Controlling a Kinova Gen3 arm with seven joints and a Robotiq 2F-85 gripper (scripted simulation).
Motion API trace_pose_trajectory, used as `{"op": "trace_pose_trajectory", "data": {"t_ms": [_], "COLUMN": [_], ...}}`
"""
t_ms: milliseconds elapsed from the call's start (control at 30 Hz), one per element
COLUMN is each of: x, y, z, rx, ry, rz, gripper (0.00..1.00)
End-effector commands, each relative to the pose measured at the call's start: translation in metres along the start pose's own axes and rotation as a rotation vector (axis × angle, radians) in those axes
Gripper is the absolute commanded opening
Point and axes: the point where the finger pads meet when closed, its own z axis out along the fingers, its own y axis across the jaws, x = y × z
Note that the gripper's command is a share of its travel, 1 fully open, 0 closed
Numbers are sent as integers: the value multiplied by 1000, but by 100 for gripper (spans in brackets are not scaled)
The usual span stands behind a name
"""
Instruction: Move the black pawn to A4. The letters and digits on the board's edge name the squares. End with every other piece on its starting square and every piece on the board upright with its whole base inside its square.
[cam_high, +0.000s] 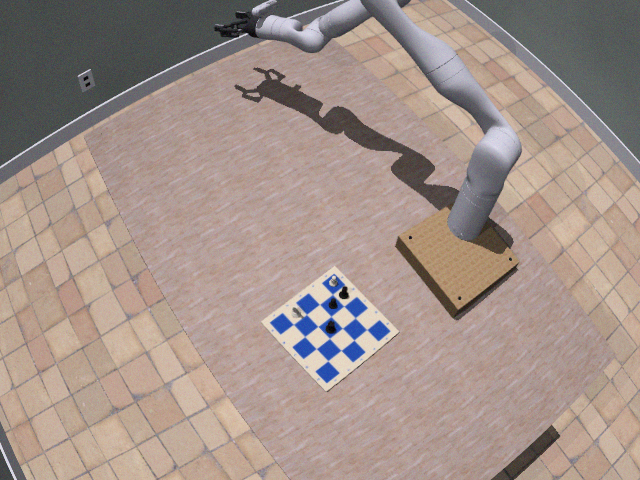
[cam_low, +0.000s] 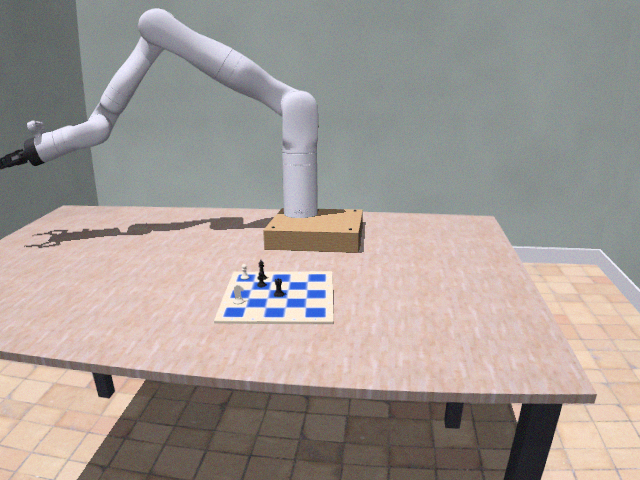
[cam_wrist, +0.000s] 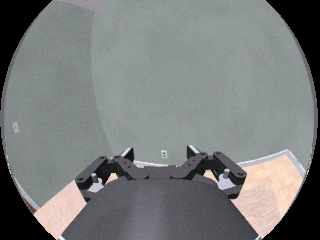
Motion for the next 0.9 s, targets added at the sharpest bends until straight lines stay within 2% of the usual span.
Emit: {"op": "trace_pose_trajectory", "data": {"t_ms": [0,167,300,367,400,633,867], "x": [4,11,16,16,17,23,17], "y": [-13,-45,-80,-80,-90,-171,-269], "z": [3,10,14,14,15,14,-5], "rx": [26,98,175,175,197,379,611], "ry": [13,41,70,70,78,140,207], "rz": [-14,-60,-107,-107,-119,-220,-335], "gripper": [100,100,100,100,100,100,100]}}
